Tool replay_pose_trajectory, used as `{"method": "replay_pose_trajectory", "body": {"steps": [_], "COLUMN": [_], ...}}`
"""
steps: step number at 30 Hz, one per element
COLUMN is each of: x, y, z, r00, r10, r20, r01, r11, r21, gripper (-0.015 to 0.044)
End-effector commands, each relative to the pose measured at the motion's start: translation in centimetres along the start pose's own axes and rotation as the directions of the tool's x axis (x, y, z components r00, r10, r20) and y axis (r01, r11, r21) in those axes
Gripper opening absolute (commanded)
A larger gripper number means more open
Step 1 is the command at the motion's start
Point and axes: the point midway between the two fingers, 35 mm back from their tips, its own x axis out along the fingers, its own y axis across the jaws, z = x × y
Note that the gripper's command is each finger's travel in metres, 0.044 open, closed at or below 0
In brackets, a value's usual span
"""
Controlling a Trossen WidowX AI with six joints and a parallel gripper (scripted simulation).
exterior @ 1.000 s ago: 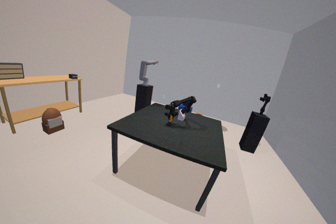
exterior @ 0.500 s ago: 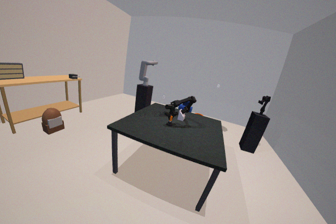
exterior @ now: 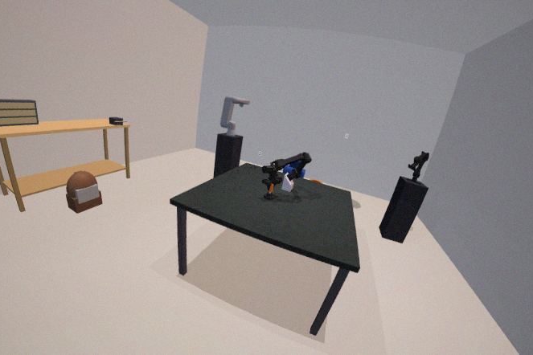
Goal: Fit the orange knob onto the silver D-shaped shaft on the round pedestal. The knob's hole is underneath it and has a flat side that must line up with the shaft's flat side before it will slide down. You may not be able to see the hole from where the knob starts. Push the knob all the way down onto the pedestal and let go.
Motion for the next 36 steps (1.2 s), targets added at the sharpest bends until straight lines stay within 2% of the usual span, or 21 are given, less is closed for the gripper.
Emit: {"method": "replay_pose_trajectory", "body": {"steps": [1, 16, 23, 36], "x": [0.12, -0.41, -0.27, 0.05], "y": [-0.03, -0.05, -0.06, -0.01], "z": [0.01, 0.04, -0.06, 0.01], "r00": [1.000, 1.000, 1.000, 1.000], "r10": [-0.002, -0.002, -0.002, -0.001], "r20": [0.000, 0.000, 0.000, 0.000], "r01": [0.002, 0.002, 0.001, 0.001], "r11": [1.000, 1.000, 0.978, 0.976], "r21": [-0.010, -0.010, -0.208, -0.218], "gripper": [0.0000, 0.0000, 0.0000, 0.0000]}}
